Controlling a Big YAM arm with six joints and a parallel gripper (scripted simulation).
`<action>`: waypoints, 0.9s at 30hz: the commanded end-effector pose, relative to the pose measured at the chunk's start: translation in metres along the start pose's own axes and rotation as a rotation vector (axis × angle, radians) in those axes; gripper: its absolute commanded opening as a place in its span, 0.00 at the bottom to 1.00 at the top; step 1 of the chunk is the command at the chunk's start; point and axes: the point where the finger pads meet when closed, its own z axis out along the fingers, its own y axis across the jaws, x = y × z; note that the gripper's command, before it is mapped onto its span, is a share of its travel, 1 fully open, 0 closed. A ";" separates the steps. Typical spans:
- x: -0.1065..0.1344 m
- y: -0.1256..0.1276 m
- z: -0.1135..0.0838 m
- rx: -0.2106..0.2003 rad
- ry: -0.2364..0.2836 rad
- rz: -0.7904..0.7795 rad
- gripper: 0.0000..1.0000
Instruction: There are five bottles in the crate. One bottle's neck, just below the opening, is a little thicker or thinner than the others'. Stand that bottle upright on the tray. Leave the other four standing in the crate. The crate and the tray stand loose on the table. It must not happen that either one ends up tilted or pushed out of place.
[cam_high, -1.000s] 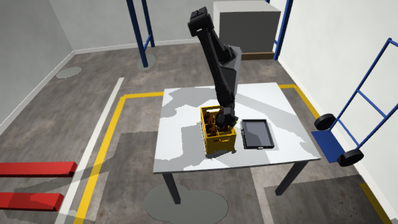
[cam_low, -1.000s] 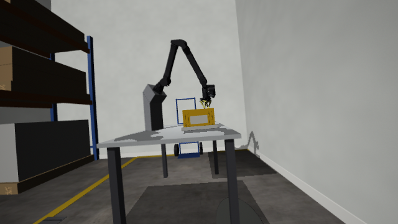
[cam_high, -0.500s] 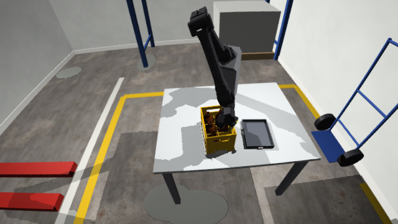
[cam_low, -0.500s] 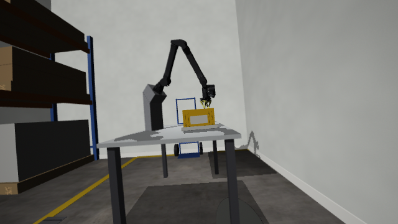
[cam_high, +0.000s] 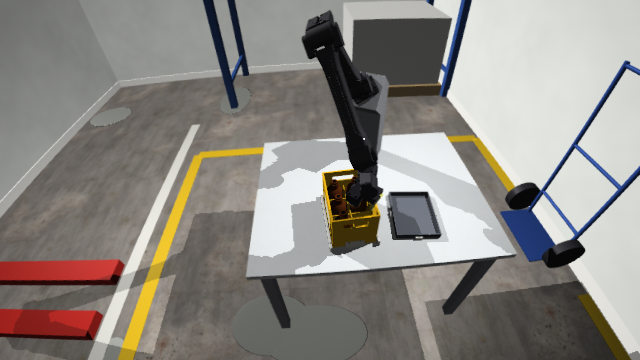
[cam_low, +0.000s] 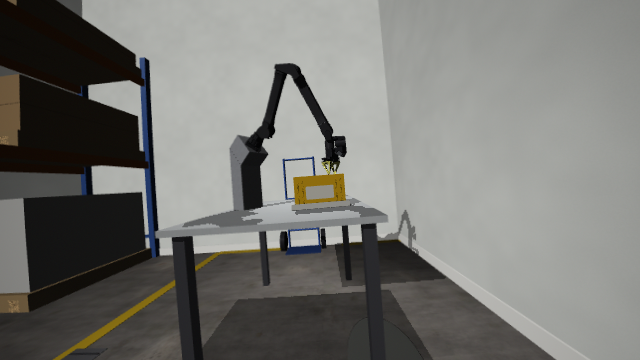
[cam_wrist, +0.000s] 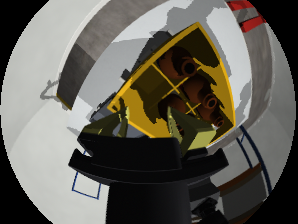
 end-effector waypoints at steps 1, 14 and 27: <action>-0.011 0.000 0.004 0.004 -0.008 0.003 0.61; -0.007 -0.002 0.003 0.004 -0.008 0.003 0.61; -0.007 -0.002 0.003 0.004 -0.008 0.003 0.61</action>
